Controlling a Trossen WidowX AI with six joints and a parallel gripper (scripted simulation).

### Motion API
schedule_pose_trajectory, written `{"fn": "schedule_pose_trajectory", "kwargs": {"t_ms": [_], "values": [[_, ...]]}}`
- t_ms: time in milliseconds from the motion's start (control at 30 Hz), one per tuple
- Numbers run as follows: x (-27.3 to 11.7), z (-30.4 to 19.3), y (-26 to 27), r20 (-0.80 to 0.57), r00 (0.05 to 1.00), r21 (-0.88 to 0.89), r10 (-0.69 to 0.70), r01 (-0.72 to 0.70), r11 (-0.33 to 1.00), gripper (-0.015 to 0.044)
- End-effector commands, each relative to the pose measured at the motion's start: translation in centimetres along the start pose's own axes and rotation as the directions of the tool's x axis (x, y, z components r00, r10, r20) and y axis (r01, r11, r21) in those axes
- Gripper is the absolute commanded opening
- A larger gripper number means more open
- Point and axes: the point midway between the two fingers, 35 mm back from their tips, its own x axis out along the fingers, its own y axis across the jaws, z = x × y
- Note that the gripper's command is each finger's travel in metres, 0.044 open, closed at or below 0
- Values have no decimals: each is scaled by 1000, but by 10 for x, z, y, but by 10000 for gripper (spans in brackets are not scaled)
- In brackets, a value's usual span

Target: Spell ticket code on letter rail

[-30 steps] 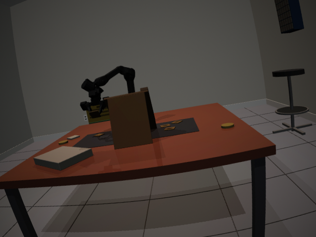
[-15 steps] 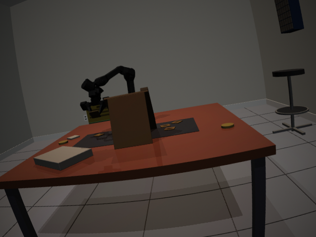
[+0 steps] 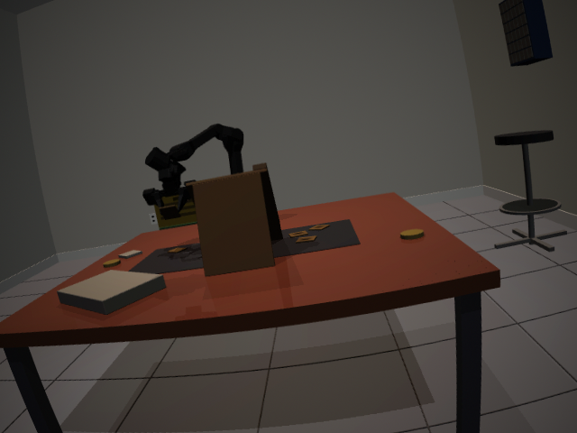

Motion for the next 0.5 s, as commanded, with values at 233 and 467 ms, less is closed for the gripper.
{"fn": "schedule_pose_trajectory", "kwargs": {"t_ms": [233, 467], "values": [[-1, 2, 0, 7, 1000, -8, 2, -2, 1000, 0], [0, 0, 0, 1, 1000, -1, 0, 0, 1000, 0]]}}
